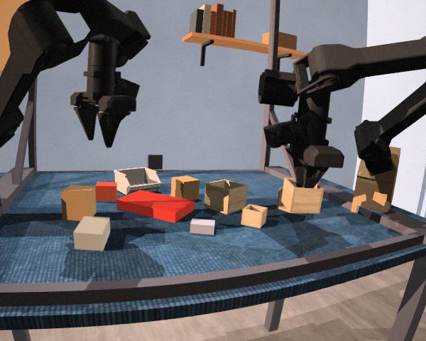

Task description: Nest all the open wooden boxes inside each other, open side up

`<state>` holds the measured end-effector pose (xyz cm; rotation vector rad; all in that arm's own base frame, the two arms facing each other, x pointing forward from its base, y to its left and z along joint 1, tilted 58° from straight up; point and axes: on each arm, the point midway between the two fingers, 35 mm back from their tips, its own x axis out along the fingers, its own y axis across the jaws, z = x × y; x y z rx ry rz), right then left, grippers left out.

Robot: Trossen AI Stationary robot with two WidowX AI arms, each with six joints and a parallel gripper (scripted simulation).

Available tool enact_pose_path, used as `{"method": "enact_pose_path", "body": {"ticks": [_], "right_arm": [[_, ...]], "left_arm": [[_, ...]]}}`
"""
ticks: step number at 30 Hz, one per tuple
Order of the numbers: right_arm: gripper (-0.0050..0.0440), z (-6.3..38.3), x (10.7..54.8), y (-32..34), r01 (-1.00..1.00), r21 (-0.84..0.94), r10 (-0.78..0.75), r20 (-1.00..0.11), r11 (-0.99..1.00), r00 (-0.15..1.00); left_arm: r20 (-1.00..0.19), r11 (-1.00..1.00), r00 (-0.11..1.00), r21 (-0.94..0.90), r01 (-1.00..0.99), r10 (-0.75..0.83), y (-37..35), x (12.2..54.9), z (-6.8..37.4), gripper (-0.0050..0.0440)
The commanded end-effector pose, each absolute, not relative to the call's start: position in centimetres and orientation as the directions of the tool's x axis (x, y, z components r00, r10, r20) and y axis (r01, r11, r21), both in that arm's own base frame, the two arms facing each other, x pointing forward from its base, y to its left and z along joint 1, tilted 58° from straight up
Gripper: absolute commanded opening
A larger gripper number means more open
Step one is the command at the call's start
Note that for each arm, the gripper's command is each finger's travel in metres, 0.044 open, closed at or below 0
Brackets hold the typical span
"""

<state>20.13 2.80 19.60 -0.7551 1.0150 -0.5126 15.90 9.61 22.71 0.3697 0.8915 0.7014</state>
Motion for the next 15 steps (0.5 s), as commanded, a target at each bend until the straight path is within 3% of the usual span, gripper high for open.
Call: {"method": "enact_pose_path", "body": {"ticks": [1, 15], "right_arm": [[0.04, 19.8, 20.2, 2.8, 0.041, -0.763, -0.694, -0.562, 0.645, 0.45], [0.04, 19.8, 20.2, 2.8, 0.041, -0.763, -0.694, -0.562, 0.645, 0.45]], "left_arm": [[-0.586, 0.734, 0.442, 0.55, -0.399, 0.679, 9.0, 17.0, 23.3, 0.0265], [-0.595, 0.732, 0.427, 0.548, -0.404, 0.681, 8.0, 18.9, 23.9, 0.0265]]}}
